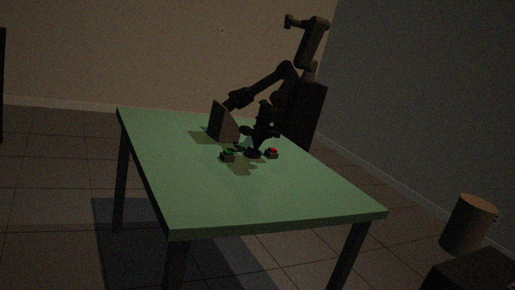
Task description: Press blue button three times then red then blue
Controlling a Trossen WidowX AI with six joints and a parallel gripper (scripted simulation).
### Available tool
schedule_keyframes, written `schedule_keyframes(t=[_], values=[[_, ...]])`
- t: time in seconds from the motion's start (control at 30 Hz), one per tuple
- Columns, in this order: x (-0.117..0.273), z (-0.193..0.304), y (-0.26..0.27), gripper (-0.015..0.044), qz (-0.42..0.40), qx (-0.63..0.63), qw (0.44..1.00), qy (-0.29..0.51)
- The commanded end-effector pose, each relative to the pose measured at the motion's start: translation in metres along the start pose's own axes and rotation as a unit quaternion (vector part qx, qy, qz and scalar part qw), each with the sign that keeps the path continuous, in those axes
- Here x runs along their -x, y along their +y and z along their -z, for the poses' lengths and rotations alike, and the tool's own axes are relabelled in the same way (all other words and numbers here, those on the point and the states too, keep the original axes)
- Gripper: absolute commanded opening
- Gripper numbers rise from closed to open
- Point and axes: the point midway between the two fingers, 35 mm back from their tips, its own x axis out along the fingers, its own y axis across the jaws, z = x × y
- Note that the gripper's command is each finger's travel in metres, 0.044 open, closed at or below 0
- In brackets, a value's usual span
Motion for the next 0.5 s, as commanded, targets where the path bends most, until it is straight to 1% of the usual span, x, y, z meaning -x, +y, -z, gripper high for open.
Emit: schedule_keyframes(t=[0.0,0.4,0.47], values=[[-0.002,0.003,-0.001,0.0020,-0.001,-0.005,1.000,0.005],[-0.002,0.003,-0.001,0.0020,-0.001,-0.005,1.000,0.005],[0.009,0.001,-0.001,0.0020,0.000,-0.002,1.000,0.002]])
